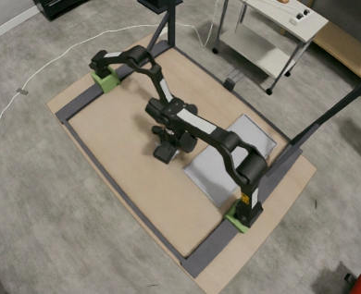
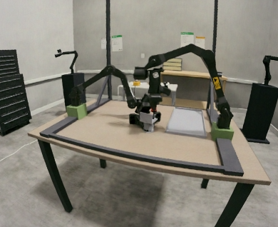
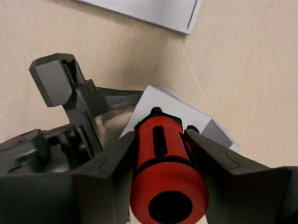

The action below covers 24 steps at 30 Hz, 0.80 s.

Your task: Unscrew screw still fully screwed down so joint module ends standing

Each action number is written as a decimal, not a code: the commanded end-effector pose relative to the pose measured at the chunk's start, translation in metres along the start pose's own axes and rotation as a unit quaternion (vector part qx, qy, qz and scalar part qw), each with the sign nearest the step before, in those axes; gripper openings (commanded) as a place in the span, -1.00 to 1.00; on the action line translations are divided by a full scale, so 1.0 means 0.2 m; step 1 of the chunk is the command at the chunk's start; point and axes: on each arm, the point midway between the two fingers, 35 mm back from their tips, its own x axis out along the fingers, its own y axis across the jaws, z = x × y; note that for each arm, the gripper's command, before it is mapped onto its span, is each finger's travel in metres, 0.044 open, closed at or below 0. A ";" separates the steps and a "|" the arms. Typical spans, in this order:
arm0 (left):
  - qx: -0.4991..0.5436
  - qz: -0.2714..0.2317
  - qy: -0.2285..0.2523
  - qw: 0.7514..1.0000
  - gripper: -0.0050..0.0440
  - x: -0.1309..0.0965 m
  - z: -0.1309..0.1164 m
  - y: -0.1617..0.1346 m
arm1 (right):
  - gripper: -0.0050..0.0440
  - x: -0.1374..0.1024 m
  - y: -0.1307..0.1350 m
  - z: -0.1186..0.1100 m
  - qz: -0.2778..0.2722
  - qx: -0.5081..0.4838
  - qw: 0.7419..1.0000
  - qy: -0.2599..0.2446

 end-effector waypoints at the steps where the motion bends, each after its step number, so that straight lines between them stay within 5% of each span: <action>1: 0.000 0.002 0.017 1.000 -0.27 -0.05 -0.02 0.01 | 0.20 0.00 0.03 0.08 0.002 0.018 1.000 -0.005; 24: 0.000 -0.002 0.005 1.000 -0.27 0.00 -0.01 0.01 | 0.20 0.00 0.03 0.08 0.002 0.018 1.000 -0.005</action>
